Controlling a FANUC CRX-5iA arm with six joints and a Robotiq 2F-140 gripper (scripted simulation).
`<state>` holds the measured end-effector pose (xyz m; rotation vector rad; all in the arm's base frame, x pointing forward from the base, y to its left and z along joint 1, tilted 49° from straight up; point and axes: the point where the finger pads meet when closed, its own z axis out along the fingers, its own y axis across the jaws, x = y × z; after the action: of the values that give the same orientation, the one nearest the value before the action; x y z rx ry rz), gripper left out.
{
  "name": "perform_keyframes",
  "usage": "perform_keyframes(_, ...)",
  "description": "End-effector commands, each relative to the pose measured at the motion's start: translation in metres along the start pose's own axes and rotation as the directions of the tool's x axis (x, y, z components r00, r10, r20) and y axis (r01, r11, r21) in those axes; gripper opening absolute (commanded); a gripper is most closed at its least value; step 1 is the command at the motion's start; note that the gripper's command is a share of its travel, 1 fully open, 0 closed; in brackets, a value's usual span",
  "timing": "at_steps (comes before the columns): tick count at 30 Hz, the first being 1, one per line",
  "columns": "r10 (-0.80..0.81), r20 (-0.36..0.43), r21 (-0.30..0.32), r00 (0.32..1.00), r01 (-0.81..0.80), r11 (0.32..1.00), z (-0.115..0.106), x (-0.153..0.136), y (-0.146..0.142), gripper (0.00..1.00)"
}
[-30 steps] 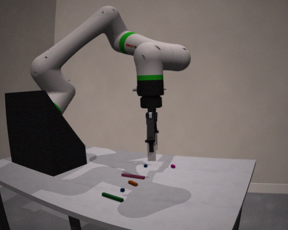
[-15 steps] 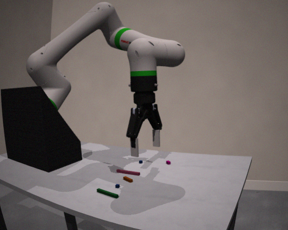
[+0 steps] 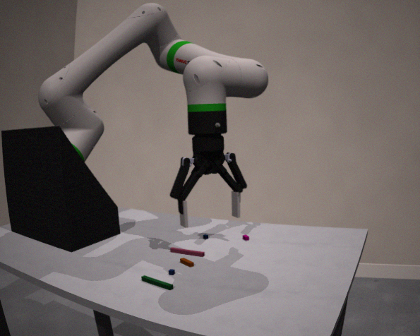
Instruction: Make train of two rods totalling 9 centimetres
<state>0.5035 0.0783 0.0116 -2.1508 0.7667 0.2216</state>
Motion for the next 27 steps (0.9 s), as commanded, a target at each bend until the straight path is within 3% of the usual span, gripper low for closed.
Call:
perform_keyframes(1, 0.167, -0.002, -0.009, 0.986, -0.167, 0.986, 0.000, 0.000, 0.002, 1.00)
perform_keyframes(10, 0.455, -0.005, -0.008, 0.891, -0.455, 0.890, 0.000, -0.001, 0.006, 1.00)
perform_keyframes(12, 0.455, -0.005, -0.008, 0.891, -0.455, 0.890, 0.000, -0.001, 0.006, 1.00)
perform_keyframes(13, 0.540, -0.005, -0.007, 0.842, -0.540, 0.842, 0.000, -0.002, 0.008, 1.00)
perform_keyframes(19, 0.689, -0.007, -0.006, 0.725, -0.689, 0.725, 0.000, -0.002, 0.010, 1.00)
perform_keyframes(27, 0.858, -0.008, -0.004, 0.514, -0.858, 0.514, 0.000, -0.003, 0.014, 1.00)
